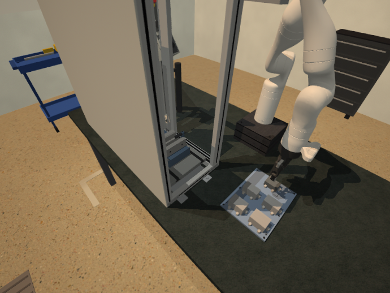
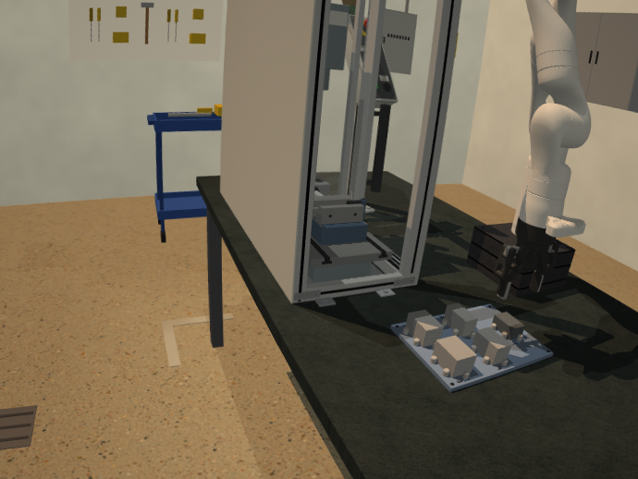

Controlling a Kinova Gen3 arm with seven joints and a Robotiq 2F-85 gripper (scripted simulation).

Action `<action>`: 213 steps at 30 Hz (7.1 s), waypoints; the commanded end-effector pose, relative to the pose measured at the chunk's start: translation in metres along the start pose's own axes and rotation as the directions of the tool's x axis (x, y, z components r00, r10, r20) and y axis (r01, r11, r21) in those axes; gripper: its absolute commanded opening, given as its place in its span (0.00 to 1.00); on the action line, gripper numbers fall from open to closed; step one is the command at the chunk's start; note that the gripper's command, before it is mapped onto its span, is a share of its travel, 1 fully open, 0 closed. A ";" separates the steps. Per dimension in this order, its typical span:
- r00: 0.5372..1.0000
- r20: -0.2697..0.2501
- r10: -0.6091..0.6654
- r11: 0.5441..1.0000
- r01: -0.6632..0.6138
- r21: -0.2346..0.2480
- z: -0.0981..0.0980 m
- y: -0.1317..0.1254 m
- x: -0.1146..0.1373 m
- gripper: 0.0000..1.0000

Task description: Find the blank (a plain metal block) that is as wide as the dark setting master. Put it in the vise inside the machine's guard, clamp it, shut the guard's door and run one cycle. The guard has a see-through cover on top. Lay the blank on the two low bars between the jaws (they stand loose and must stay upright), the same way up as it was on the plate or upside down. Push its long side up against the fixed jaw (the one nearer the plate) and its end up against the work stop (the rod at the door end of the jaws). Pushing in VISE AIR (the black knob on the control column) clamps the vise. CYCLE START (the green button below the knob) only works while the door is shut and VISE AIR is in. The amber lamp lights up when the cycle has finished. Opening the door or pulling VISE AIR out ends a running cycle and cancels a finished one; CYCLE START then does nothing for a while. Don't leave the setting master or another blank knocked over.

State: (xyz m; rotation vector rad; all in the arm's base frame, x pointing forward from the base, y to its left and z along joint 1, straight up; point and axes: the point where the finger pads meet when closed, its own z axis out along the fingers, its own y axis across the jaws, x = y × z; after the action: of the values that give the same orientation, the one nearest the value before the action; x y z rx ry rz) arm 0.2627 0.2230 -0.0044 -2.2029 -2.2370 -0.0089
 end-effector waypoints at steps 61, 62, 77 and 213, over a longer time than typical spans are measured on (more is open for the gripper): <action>0.772 0.001 0.636 0.772 -0.636 0.002 -0.028 0.001 0.000 1.00; 0.772 0.001 0.636 0.772 -0.636 0.002 -0.028 0.001 0.000 1.00; 0.607 0.001 0.795 0.607 -0.795 0.002 -0.028 0.001 0.000 1.00; -0.832 0.002 0.555 -0.832 -0.555 -0.002 -0.028 0.001 0.000 1.00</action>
State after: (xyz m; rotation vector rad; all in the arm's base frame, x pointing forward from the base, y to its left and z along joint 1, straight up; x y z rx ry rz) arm 0.2628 0.2229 0.0226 -2.7797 1.4539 0.0062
